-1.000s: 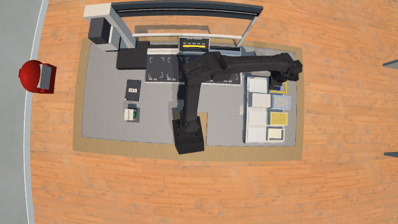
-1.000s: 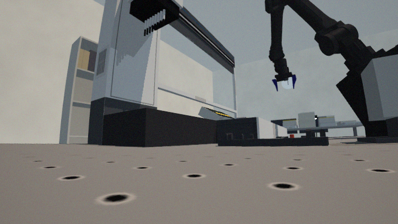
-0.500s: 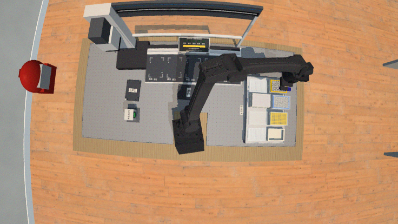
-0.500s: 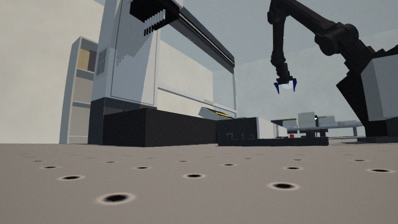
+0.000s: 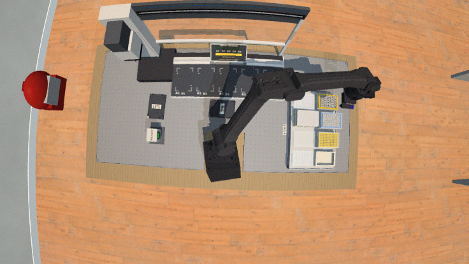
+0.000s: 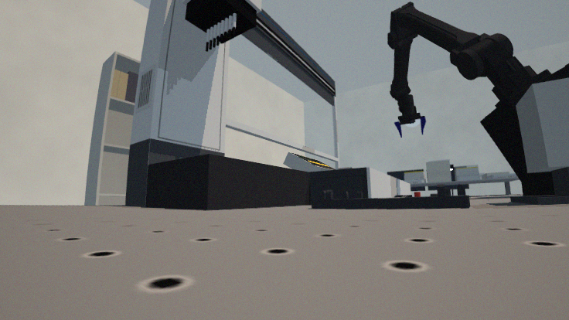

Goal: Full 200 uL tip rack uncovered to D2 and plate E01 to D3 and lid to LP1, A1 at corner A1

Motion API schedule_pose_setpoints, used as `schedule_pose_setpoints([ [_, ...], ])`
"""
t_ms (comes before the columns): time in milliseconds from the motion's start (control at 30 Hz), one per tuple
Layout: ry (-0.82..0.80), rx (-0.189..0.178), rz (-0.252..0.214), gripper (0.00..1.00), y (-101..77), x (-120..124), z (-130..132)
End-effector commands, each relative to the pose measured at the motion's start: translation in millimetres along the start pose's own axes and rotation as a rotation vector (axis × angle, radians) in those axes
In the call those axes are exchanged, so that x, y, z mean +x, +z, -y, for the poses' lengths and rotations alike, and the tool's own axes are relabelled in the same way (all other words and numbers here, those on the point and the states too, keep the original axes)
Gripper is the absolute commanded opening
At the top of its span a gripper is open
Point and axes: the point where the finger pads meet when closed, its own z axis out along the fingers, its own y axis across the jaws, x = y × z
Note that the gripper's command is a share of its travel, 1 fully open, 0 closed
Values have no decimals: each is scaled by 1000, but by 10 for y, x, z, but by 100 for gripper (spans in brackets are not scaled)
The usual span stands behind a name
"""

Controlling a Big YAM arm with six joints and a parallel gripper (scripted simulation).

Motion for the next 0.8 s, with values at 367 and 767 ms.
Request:
schedule_pose_setpoints([
  [367, -30, -22, 64, 100, -310, -318, -118],
  [767, -17, -14, 32, 100, -45, -191, -118],
])
